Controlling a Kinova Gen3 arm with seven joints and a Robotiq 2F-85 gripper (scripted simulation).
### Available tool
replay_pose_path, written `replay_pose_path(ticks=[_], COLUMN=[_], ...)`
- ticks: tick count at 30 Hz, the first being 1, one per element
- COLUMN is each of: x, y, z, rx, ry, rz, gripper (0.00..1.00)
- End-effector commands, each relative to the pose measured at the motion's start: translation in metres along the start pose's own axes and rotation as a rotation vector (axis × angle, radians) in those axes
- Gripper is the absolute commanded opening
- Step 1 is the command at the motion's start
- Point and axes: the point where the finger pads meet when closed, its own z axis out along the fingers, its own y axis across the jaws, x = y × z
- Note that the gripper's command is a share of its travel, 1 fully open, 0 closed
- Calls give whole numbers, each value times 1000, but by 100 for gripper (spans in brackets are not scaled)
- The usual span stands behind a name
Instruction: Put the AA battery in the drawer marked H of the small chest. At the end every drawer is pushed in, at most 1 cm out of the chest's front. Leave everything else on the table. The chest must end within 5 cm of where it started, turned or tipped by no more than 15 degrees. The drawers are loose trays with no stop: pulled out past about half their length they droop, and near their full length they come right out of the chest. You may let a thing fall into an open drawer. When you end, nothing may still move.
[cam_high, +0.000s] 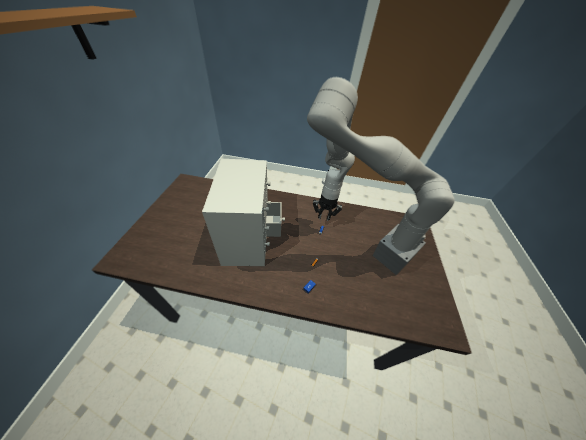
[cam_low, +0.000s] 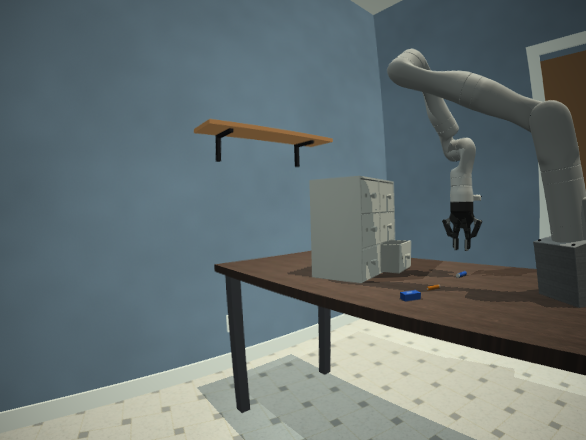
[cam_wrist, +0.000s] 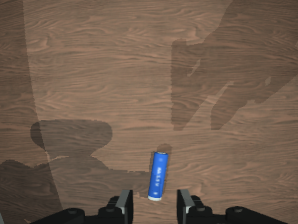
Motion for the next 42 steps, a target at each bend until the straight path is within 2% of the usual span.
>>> replay_pose_path(ticks=[1,17,39,40,42], x=[0,-1,-1,-1,-1], y=[2,3,3,3,3], z=[4,12,13,13,13], rx=[-6,-6,-6,-6,-6], ry=[0,1,1,1,1], rz=[28,139,151,151,151], gripper=[33,33,33,29,29])
